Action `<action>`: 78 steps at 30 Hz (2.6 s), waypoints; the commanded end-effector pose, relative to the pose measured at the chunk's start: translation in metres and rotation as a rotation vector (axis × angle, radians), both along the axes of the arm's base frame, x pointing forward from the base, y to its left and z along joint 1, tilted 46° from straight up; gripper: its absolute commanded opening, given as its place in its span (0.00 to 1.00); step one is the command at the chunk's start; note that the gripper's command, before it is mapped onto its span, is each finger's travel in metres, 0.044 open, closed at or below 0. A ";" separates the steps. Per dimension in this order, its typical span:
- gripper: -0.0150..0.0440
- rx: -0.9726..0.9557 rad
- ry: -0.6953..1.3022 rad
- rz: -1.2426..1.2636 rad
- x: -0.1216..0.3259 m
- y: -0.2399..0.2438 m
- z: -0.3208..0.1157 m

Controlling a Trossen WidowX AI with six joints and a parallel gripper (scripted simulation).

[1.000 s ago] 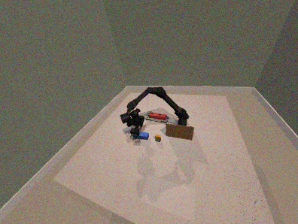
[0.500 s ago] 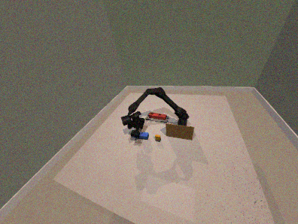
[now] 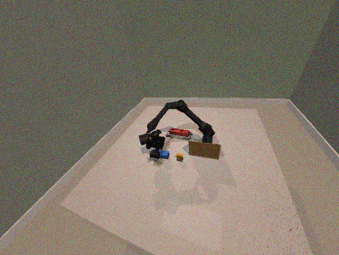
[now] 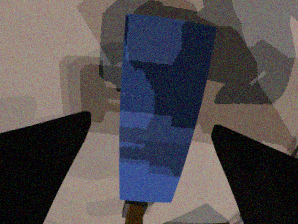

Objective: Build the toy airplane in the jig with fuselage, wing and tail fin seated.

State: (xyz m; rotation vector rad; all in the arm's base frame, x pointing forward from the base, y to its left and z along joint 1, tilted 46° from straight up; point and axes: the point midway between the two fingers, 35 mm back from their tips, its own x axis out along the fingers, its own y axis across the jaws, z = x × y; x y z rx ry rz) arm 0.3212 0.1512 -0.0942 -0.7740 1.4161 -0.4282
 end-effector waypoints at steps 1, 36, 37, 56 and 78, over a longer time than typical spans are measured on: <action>1.00 -0.008 0.007 0.004 0.000 -0.006 -0.005; 0.25 0.012 -0.009 0.047 0.005 0.014 0.012; 0.25 0.012 -0.008 0.046 0.005 0.017 0.014; 0.25 0.009 0.001 0.022 -0.006 0.057 0.053; 0.25 -0.013 0.086 0.082 -0.012 0.063 0.100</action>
